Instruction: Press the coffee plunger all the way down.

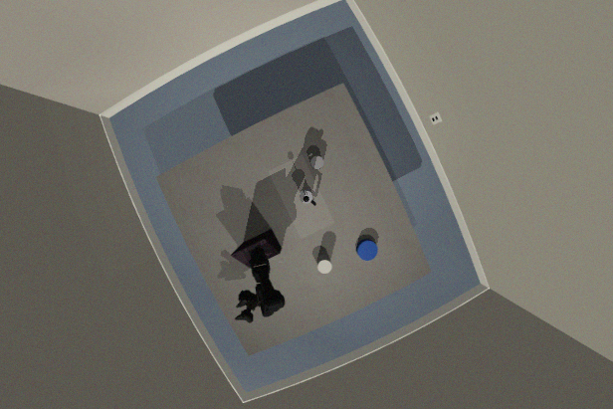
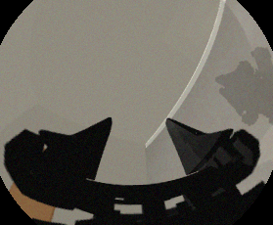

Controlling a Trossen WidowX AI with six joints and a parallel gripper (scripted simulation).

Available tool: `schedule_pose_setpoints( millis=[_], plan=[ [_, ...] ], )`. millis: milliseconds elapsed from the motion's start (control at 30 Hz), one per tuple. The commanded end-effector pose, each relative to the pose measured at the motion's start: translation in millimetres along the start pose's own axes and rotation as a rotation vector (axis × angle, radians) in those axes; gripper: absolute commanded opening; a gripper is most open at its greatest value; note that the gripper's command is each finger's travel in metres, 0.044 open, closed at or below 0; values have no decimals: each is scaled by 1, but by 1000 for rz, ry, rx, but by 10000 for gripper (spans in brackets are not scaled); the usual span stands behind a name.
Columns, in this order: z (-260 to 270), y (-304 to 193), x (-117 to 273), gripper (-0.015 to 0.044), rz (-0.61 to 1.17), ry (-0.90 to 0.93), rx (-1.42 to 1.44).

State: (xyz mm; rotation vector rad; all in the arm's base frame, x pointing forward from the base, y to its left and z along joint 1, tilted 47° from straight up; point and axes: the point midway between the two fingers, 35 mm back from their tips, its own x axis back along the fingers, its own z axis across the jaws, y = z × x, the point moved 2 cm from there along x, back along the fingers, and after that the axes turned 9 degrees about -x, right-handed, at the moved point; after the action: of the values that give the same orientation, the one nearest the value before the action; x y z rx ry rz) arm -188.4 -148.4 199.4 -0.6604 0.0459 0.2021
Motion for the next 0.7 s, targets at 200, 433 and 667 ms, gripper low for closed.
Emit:
schedule_pose_setpoints(
  millis=[200,433,667],
  plan=[
    [-15,-20,9,440,77,-74,80],
    [-52,-68,46,440,301,-232,277],
    [-85,-113,110,440,605,-349,521]
  ],
)
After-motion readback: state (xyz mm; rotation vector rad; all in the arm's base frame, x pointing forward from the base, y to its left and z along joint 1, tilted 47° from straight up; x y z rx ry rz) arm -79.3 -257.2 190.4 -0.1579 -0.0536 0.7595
